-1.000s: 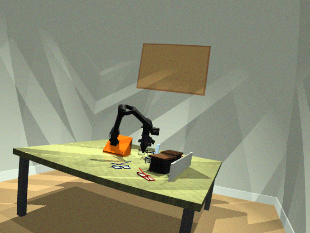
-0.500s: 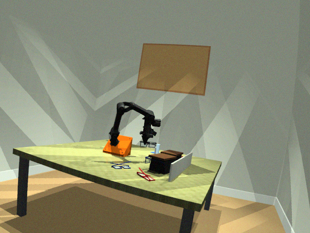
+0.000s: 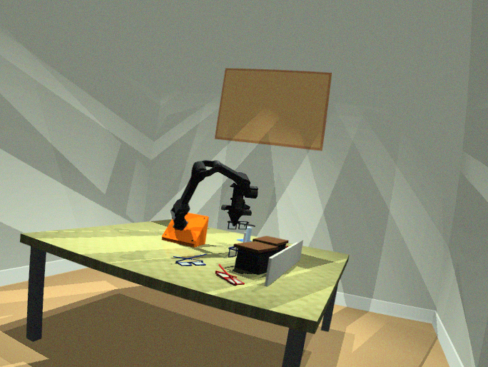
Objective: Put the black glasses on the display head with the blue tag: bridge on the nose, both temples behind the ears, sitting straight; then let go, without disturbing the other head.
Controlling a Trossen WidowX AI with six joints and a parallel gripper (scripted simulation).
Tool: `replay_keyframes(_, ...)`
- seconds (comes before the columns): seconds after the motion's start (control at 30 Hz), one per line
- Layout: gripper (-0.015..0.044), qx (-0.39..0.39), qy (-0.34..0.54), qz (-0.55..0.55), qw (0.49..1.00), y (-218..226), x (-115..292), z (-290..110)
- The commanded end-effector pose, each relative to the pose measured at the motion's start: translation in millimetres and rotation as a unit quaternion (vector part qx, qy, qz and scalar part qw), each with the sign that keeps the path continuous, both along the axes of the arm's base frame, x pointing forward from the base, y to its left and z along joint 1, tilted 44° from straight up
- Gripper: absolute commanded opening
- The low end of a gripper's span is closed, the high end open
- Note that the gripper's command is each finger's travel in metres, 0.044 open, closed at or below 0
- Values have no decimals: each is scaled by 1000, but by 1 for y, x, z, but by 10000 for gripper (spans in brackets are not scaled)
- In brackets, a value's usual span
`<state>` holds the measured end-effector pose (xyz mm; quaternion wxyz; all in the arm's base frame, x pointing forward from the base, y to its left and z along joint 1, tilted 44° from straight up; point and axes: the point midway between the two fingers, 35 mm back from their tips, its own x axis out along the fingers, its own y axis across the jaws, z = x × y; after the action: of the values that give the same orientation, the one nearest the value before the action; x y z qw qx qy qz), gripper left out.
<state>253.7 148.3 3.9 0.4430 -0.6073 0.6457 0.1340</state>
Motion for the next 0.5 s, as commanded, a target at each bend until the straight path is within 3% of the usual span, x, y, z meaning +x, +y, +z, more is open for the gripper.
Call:
replay_keyframes(0.0, 0, -7, 47, 50, 998, 16, -1, -14)
replay_keyframes(0.47, 0, -37, 204, 224, 952, 66, -13, -66)
